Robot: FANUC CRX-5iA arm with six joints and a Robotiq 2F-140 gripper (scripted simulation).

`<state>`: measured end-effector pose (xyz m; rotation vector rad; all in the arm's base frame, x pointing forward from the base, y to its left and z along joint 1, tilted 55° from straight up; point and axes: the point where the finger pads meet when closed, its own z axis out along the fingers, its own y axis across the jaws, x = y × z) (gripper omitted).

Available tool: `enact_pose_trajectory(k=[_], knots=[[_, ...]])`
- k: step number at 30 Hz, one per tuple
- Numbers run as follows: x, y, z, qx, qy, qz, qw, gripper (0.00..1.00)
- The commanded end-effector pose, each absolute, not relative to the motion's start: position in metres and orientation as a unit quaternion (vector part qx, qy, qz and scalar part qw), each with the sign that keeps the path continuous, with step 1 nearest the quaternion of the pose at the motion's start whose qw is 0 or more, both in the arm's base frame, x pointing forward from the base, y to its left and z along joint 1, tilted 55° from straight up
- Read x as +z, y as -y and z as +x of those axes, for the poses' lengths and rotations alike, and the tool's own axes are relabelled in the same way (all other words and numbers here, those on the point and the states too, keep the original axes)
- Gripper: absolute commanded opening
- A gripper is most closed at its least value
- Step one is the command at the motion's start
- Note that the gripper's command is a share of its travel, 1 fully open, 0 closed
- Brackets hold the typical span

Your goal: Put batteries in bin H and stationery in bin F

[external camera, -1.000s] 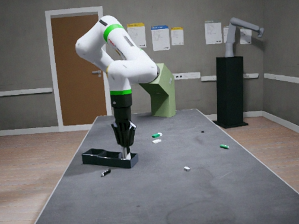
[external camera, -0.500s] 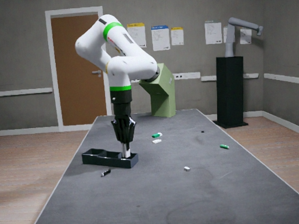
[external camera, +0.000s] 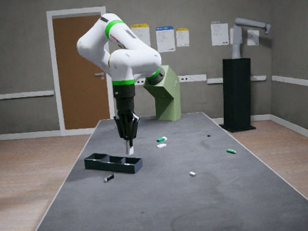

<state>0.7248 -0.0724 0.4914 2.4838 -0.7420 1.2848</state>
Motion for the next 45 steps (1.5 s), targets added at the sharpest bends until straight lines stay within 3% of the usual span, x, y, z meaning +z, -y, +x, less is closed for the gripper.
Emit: enact_pose_trajectory(k=[1,17,27,28,45], knots=[[0.494,0.07,0.722,0.441,0.254,0.852,0.124,0.15],[0.557,0.023,0.647,0.441,0.254,0.852,0.124,0.15],[0.558,0.022,0.646,0.441,0.254,0.852,0.124,0.15],[0.555,0.017,0.651,0.438,0.233,0.858,0.135,0.26],[0.512,-0.065,0.735,0.395,0.013,0.887,0.239,0.26]])
